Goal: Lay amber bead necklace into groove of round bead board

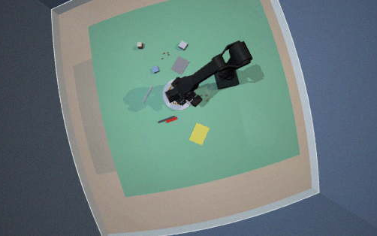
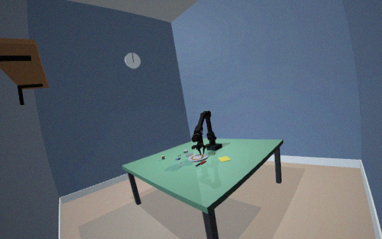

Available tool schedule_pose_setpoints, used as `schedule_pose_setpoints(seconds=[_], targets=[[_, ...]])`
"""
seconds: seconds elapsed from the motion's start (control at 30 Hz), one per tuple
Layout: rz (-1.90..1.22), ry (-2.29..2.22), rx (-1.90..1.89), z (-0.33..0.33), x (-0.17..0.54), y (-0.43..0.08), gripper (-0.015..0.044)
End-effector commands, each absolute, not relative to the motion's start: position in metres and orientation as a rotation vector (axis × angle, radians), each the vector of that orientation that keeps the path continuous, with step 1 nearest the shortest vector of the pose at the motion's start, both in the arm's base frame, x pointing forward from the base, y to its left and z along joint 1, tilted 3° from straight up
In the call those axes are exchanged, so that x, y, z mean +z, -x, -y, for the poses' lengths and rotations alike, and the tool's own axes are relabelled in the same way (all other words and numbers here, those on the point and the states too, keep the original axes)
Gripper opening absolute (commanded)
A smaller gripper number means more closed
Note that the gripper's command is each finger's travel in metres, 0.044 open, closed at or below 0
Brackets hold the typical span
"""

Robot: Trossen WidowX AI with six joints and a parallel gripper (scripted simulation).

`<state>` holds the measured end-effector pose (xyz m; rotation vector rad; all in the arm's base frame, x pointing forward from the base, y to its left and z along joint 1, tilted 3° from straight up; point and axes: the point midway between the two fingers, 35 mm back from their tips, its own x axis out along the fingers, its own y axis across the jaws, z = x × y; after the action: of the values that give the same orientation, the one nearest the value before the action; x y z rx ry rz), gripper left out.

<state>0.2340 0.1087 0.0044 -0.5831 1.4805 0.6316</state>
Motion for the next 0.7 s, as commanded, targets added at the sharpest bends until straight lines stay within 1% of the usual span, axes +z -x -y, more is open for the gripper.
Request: schedule_pose_setpoints(seconds=[0.0, 0.23, 0.37, 0.4, 0.67], targets=[[-1.496, 0.575, 0.631, -0.1080, -0.0037, -0.2301, 0.0120], [-1.498, 0.575, 0.631, -0.1079, -0.0060, -0.2296, 0.0120], [-1.490, 0.583, 0.631, -0.1079, -0.0040, -0.2317, 0.0015], [-1.490, 0.583, 0.631, -0.1079, -0.0040, -0.2317, 0.0000], [-1.490, 0.583, 0.631, -0.1079, -0.0040, -0.2317, 0.0000]])
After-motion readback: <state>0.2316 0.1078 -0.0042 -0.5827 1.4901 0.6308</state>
